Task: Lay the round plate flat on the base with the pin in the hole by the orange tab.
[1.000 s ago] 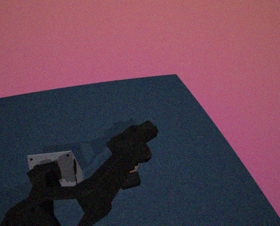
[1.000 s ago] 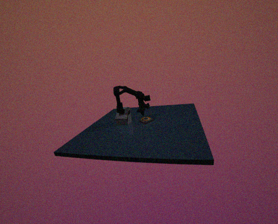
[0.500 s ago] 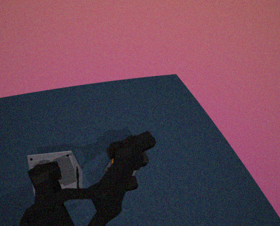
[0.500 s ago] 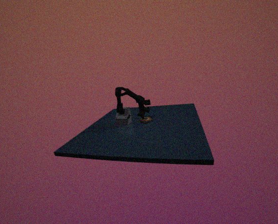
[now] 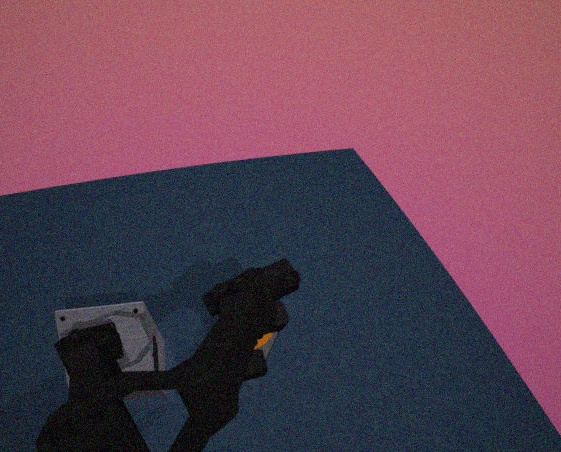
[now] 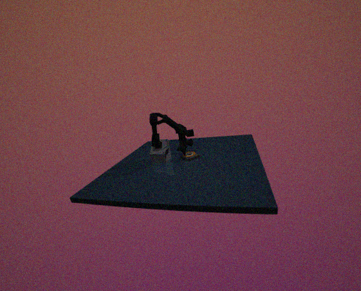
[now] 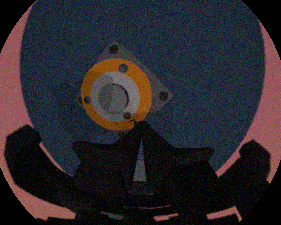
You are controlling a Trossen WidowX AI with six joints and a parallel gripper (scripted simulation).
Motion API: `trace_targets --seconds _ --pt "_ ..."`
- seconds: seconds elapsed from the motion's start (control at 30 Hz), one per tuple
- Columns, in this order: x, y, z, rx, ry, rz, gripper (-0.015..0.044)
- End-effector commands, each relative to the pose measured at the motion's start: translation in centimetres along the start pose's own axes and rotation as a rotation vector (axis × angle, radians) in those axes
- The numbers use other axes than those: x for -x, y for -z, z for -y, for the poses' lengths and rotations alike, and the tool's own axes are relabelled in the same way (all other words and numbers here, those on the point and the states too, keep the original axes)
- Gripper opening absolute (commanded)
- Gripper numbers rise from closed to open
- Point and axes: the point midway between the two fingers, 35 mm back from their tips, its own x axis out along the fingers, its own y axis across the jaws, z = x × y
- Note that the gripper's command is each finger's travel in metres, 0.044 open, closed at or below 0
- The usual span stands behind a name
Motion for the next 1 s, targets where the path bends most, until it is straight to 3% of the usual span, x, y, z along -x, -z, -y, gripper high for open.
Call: trace_targets --seconds 0.0,0.97 --pt "-0.2 0.7 -0.5 0.003 -0.007 -0.01 0.0" --pt "-0.1 1.9 -2.5 0.004 -0.008 -0.011 0.0"
